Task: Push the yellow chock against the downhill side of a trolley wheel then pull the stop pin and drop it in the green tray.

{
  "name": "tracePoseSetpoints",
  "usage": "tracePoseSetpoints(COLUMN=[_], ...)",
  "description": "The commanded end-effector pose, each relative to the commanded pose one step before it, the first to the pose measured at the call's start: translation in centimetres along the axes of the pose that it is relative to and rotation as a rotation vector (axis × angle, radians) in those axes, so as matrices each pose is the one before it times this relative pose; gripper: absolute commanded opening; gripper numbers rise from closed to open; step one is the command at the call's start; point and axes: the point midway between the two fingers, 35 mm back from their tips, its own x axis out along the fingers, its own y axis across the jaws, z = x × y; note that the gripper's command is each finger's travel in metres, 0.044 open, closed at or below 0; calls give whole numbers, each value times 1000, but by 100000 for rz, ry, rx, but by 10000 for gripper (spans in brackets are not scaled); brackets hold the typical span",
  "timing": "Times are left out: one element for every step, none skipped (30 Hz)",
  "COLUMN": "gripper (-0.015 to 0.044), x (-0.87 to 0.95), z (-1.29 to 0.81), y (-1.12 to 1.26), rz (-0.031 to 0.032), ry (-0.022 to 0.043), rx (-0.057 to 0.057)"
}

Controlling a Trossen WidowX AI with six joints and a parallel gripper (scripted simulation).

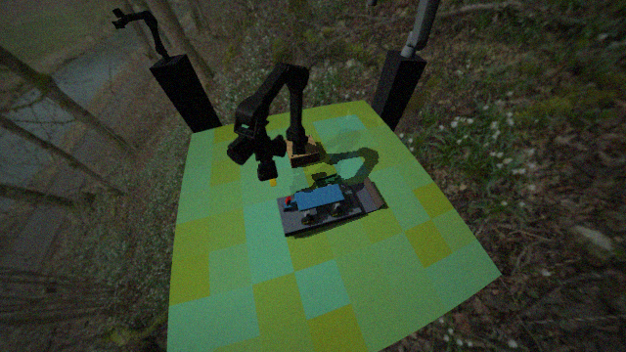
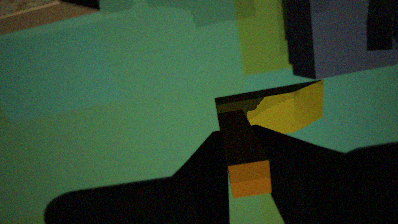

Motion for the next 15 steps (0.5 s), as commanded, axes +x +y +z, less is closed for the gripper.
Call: tracePoseSetpoints(gripper=[0, 0, 0, 0, 0, 0, 0, 0, 0, 0, 0, 0, 0, 0, 0], x=[-79, 0, 0, 0, 0, 0, 0, 0, 0, 0, 0, 0, 0, 0, 0], z=[25, 1, 1, 1, 1, 1, 1, 1, 1, 1, 1, 1, -1, -1, -1], y=[42, -1, -1, -1, -1, -1, 0, 0, 0, 0, 0, 0, -1, -1, -1], rz=[76, 17, 16, 15, 14, 13, 12, 11, 9, 8, 7, 5, 21, 24, 25], ry=[294, 28, 28, 29, 29, 30, 30, 31, 31, 31, 31, 26, -19, -21, -20], rx=[15274, 3444, 3444, 3445, 3444, 3445, 3444, 3445, 3444, 3445, 3444, 2845, 3017, 3395, 3389])
